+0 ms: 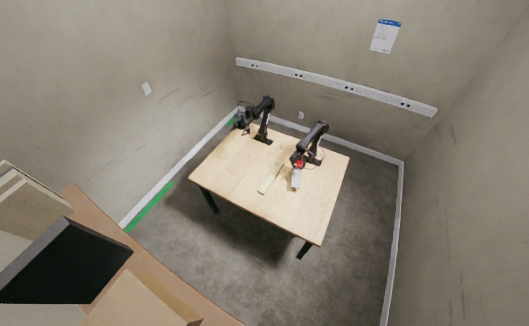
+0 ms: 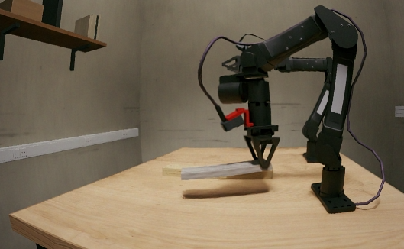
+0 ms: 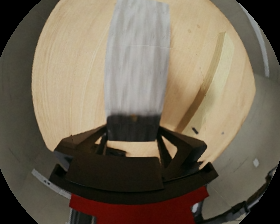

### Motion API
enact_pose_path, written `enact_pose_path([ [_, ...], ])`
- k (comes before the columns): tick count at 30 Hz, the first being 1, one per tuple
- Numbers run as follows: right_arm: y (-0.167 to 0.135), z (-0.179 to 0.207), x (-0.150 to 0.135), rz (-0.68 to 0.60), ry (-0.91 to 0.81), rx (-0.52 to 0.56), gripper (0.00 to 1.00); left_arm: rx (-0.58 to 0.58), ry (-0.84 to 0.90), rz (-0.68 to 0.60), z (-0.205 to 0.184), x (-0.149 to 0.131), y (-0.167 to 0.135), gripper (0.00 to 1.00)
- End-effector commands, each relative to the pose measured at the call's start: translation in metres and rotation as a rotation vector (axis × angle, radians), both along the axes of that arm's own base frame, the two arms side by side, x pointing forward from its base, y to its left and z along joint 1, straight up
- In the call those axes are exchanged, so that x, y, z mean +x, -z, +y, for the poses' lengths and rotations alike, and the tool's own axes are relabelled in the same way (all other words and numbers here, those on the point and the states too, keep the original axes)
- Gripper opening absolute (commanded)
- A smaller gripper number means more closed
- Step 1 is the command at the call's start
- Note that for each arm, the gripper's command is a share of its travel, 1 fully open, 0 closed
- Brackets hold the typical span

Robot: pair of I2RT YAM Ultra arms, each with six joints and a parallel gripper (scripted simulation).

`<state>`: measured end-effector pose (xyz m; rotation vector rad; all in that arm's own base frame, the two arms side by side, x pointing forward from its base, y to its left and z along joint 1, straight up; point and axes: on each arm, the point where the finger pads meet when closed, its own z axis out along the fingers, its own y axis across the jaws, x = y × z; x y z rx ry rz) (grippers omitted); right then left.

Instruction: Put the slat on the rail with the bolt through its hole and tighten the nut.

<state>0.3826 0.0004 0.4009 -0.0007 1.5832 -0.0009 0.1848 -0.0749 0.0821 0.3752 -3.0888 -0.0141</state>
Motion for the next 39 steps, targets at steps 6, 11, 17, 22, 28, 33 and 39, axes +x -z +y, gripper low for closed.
enact_pose_path([
  [6, -0.011, 0.001, -0.002, -0.025, 0.000, 0.001, 1.00, -0.016, 0.044, -0.050, -0.035, 0.019, -0.009, 0.72],
  [11, -0.011, 0.001, -0.002, -0.025, 0.000, 0.001, 1.00, -0.018, 0.098, -0.049, -0.060, 0.019, -0.009, 0.72],
  [17, -0.011, 0.001, -0.002, -0.025, 0.000, 0.001, 1.00, -0.021, 0.160, -0.049, -0.090, 0.014, -0.009, 0.72],
  [22, -0.011, 0.001, -0.002, -0.025, 0.000, 0.001, 1.00, -0.022, 0.190, -0.048, -0.104, 0.011, -0.008, 0.72],
  [28, -0.011, 0.001, -0.002, -0.025, 0.000, 0.001, 1.00, -0.024, 0.248, -0.047, -0.133, 0.001, -0.006, 0.72],
  [33, -0.011, 0.001, -0.002, -0.025, 0.000, 0.001, 1.00, -0.026, 0.294, -0.046, -0.155, -0.009, -0.005, 0.72],
  [39, -0.011, 0.001, -0.002, -0.025, 0.000, 0.001, 1.00, -0.028, 0.324, -0.047, -0.171, -0.016, -0.001, 0.72],
])
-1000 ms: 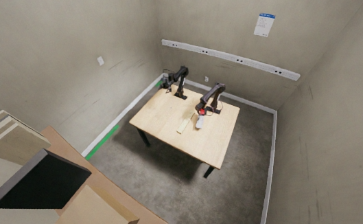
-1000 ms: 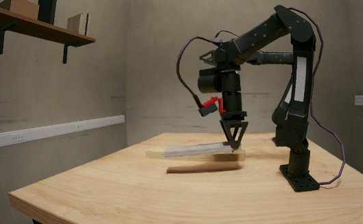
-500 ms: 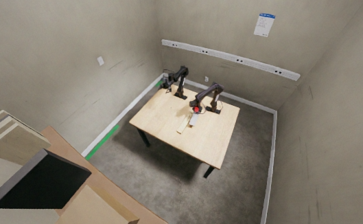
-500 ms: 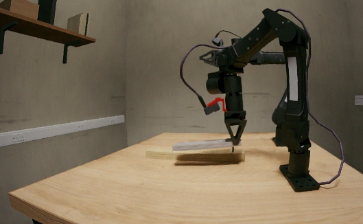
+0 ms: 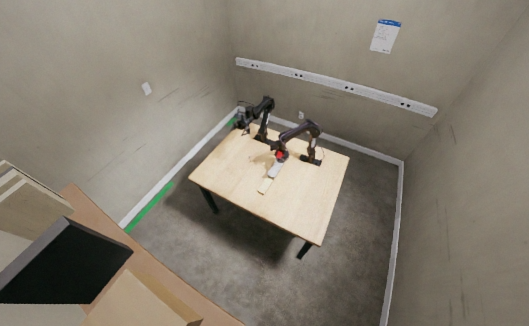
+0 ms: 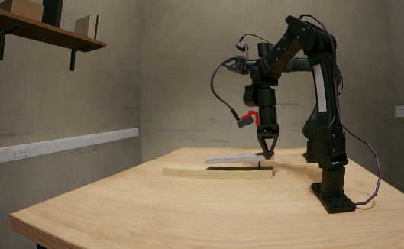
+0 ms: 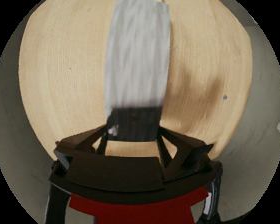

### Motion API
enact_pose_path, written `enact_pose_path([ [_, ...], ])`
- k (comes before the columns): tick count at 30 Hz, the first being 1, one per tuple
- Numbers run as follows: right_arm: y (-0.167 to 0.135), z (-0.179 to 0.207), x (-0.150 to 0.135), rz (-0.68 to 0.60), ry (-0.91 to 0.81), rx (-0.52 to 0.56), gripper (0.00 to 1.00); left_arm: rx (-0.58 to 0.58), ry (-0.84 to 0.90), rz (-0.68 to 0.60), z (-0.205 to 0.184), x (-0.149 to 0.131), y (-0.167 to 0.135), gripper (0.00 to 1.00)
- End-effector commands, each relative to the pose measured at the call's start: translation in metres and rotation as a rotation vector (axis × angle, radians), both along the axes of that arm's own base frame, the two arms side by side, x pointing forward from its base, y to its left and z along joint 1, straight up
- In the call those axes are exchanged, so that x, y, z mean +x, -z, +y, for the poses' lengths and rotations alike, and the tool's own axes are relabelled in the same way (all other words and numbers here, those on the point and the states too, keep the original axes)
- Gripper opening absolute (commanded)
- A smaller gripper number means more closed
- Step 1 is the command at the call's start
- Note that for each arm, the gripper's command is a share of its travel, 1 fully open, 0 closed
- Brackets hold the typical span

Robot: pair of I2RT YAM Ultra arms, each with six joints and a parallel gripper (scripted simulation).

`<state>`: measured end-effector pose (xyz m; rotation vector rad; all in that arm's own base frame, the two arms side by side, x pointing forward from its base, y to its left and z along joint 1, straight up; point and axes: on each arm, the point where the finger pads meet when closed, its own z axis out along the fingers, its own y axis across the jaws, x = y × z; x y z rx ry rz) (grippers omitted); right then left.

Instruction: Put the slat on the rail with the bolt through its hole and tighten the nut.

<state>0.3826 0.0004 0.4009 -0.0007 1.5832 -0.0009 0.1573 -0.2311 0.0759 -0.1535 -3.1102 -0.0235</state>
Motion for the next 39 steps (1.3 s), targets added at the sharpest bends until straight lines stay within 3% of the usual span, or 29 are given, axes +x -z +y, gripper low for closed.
enact_pose_path([
  [1, -0.011, 0.001, -0.002, -0.025, 0.000, 0.001, 1.00, -0.037, -0.016, -0.041, -0.016, 0.011, -0.007, 0.72],
  [20, -0.011, 0.001, -0.002, -0.025, 0.000, 0.001, 1.00, -0.027, -0.014, -0.034, -0.011, 0.009, -0.006, 0.72],
  [39, -0.011, 0.001, -0.002, -0.025, 0.000, 0.001, 1.00, -0.018, -0.018, -0.028, -0.009, 0.008, 0.015, 0.72],
])
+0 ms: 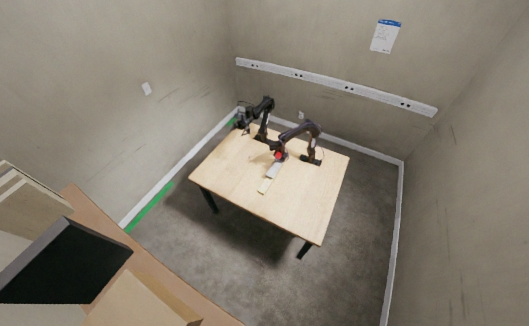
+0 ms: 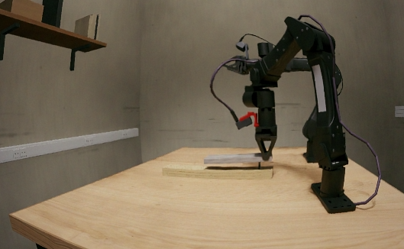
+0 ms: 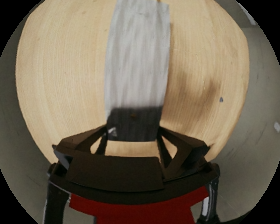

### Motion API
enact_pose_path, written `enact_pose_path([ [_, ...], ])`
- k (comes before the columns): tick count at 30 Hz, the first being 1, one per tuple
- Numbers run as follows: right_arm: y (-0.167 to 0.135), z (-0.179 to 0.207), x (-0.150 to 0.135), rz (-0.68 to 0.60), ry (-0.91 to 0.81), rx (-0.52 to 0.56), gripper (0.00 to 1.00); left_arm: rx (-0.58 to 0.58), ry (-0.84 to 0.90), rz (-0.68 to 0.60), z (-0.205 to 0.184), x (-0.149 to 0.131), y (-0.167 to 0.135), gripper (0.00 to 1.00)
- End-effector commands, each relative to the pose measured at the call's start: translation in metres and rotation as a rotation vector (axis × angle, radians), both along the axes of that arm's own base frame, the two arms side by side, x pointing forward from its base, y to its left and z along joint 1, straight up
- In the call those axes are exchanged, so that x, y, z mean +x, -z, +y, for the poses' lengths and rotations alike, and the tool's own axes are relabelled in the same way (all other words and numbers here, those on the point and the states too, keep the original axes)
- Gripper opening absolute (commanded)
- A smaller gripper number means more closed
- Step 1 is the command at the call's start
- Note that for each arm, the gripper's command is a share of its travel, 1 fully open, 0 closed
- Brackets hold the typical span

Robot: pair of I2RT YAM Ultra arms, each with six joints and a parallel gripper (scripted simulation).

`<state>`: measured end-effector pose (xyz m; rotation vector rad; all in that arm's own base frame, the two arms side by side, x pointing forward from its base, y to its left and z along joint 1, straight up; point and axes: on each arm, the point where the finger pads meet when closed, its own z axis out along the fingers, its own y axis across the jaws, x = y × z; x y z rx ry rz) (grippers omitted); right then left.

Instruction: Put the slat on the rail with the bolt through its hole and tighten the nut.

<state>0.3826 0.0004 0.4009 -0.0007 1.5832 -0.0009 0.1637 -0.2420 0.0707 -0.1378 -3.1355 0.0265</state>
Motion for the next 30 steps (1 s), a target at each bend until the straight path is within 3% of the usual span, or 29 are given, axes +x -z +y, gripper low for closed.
enact_pose_path([
  [1, -0.0109, 0.0006, -0.0020, -0.025, 0.000, 0.001, 1.00, 0.015, -0.007, -0.005, 0.0017, 0.0019, 0.0098, 0.72],
  [30, -0.0109, 0.0006, -0.0020, -0.025, 0.000, 0.001, 1.00, 0.009, -0.004, -0.009, 0.0008, 0.0024, 0.0106, 0.72],
])
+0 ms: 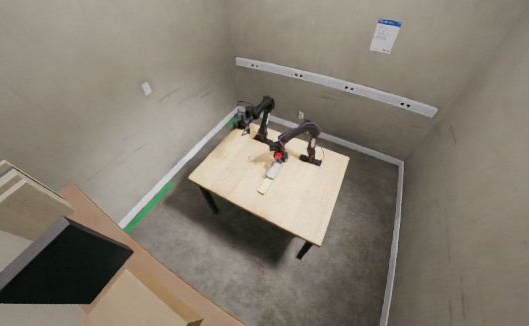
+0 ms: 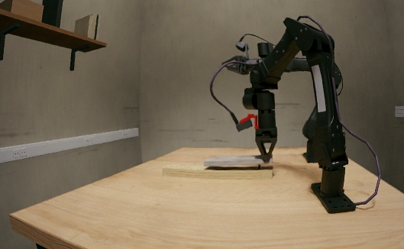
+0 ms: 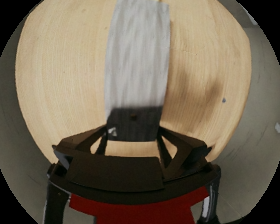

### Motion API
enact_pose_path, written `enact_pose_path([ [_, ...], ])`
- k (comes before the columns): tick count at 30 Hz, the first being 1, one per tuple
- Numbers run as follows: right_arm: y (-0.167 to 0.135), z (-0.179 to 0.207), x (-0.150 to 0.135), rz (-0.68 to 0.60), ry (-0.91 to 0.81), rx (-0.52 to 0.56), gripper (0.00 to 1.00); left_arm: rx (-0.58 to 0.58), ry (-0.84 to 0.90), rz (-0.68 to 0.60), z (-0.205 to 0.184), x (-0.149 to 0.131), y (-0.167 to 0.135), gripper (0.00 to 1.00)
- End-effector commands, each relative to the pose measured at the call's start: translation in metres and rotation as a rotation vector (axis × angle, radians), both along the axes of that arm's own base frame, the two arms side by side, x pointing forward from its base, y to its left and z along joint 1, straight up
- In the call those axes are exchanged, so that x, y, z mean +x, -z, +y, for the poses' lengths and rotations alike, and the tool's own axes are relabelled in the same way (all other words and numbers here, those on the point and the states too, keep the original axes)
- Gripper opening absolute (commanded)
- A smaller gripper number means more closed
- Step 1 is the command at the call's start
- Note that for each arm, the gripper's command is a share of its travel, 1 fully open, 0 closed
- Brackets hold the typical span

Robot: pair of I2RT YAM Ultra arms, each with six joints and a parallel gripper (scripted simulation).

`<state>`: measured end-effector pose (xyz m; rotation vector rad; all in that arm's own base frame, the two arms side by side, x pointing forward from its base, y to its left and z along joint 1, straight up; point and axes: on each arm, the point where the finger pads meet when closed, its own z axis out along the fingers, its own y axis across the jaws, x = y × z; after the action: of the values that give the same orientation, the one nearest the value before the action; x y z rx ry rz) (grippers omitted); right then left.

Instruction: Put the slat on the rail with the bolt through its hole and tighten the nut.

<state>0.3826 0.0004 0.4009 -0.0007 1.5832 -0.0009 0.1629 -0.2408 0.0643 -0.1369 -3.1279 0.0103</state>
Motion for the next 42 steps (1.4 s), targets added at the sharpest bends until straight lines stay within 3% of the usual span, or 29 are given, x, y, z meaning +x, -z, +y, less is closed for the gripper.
enact_pose_path([
  [1, -0.011, 0.001, -0.002, -0.025, 0.000, 0.001, 1.00, -0.002, -0.004, -0.016, 0.000, 0.003, 0.005, 0.72],
  [42, -0.011, 0.001, -0.002, -0.025, 0.000, 0.001, 1.00, 0.003, -0.006, -0.013, 0.000, 0.002, 0.030, 0.72],
])
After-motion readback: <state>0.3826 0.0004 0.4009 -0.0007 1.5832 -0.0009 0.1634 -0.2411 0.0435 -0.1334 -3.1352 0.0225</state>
